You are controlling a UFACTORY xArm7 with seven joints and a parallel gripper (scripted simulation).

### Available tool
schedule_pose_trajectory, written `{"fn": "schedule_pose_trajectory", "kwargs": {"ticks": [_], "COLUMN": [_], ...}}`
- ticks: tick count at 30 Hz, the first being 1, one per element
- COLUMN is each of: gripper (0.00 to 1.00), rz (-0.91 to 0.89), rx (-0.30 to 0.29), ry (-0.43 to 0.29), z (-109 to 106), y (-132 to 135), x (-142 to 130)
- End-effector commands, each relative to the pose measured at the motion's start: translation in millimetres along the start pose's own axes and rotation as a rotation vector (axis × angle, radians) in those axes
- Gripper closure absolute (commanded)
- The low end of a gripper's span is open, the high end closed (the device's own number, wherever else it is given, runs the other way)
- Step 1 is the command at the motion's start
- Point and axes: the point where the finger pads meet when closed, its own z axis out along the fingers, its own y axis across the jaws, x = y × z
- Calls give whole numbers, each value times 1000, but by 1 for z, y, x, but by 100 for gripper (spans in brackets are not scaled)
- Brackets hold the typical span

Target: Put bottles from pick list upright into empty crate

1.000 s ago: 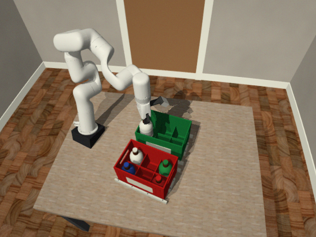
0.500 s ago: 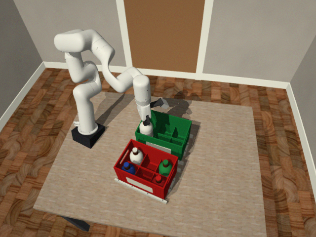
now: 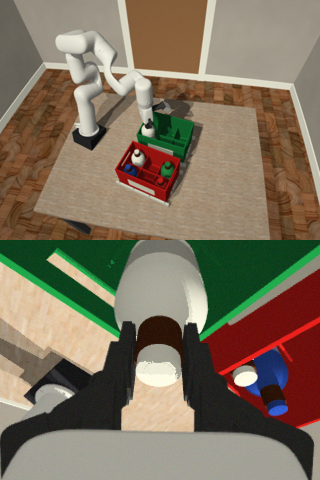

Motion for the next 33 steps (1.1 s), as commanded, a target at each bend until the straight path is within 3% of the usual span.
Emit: {"fn": "schedule_pose_trajectory", "kwargs": {"ticks": [1, 33], "gripper": [100, 100], "rz": [0, 0], "rx": [-4, -4], "ry": [4, 4], "z": [2, 30], "y": [1, 1], "x": [1, 1]}}
